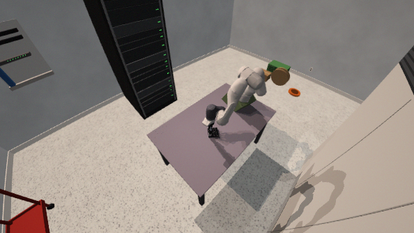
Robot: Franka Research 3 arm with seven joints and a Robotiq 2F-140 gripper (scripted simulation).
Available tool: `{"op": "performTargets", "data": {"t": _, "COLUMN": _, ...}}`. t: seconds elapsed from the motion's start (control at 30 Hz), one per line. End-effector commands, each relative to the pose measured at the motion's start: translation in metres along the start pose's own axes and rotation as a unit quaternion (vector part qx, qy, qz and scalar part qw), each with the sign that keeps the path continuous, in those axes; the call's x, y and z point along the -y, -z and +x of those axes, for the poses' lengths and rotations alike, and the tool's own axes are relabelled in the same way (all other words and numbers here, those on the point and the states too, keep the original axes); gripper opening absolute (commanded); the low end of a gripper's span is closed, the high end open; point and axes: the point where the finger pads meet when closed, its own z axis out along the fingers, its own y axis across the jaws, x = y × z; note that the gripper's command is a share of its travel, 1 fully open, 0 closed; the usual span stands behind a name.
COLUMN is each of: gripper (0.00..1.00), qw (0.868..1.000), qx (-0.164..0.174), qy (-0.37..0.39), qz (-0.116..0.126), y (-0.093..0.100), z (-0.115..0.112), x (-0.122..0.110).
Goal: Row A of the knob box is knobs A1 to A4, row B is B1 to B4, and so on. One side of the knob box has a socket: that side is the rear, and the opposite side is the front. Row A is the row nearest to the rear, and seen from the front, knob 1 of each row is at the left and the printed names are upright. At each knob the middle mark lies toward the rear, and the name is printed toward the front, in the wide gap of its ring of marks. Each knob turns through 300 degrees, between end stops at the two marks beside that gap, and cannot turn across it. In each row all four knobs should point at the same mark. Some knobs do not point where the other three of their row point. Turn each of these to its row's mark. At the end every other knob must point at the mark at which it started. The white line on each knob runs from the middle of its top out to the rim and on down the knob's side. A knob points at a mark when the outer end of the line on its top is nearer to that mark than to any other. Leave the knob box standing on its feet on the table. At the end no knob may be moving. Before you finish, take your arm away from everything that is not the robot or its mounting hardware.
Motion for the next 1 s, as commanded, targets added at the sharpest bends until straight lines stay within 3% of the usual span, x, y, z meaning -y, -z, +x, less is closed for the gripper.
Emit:
{"op": "performTargets", "data": {"t": 0.0, "gripper": 0.05, "qw": 0.997, "qx": 0.001, "qy": -0.078, "qz": -0.004, "y": -0.0001, "z": 0.0003, "x": 0.0001}}
{"op": "performTargets", "data": {"t": 0.7, "gripper": 0.05, "qw": 0.994, "qx": 0.001, "qy": -0.111, "qz": -0.004, "y": -0.0001, "z": 0.0003, "x": 0.0001}}
{"op": "performTargets", "data": {"t": 0.73, "gripper": 0.12, "qw": 0.994, "qx": 0.001, "qy": -0.111, "qz": -0.004, "y": -0.0001, "z": 0.0003, "x": 0.0001}}
{"op": "performTargets", "data": {"t": 0.97, "gripper": 0.12, "qw": 0.994, "qx": 0.001, "qy": -0.111, "qz": -0.004, "y": -0.0001, "z": 0.0003, "x": 0.0001}}
